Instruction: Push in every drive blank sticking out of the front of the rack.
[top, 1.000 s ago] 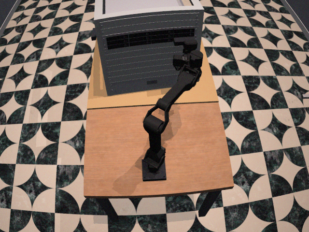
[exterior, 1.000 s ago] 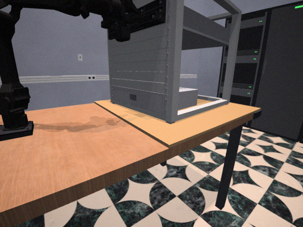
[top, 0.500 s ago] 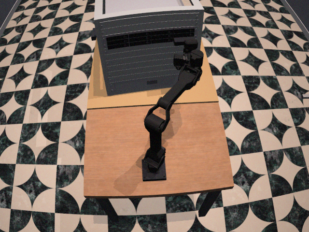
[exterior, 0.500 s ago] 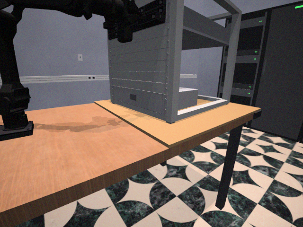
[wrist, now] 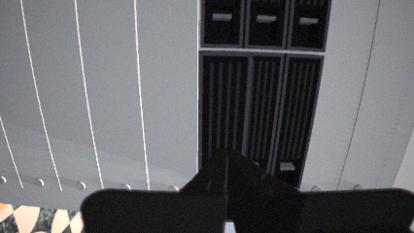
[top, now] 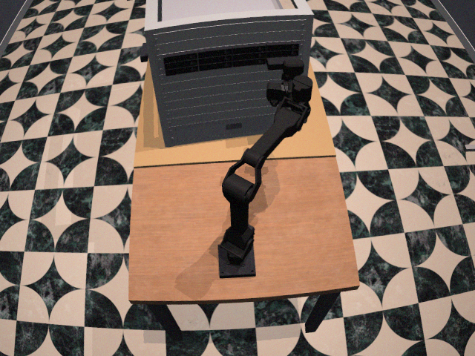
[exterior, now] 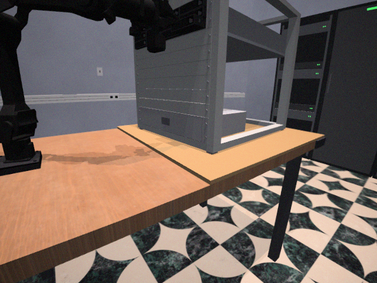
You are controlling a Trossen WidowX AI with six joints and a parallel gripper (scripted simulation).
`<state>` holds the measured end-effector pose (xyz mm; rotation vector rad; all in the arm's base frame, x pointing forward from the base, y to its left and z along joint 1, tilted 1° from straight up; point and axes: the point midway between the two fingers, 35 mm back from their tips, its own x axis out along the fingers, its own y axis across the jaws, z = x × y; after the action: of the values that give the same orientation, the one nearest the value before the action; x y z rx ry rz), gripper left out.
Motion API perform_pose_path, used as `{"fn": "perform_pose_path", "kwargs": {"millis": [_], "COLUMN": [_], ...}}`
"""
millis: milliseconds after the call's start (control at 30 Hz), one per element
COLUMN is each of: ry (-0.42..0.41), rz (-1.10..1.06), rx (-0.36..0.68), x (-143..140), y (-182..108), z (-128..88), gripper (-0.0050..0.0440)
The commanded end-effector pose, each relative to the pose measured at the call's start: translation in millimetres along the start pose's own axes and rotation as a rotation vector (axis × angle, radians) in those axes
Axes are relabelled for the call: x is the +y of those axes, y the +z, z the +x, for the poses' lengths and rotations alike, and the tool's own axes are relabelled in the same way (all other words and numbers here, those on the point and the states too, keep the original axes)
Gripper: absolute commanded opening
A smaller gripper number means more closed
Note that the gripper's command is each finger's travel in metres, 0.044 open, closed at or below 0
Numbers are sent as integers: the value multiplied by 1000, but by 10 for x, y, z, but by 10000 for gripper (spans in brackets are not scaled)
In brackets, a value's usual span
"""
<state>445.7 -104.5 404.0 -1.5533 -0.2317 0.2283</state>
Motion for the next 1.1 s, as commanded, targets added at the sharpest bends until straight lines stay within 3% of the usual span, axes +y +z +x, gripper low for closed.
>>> {"fn": "perform_pose_path", "kwargs": {"millis": [0,1067], "ry": [-14,-14], "rz": [-14,-14], "rx": [0,0], "x": [-80,-88], "y": [11,12], "z": [41,220], "gripper": [-50,-50]}}
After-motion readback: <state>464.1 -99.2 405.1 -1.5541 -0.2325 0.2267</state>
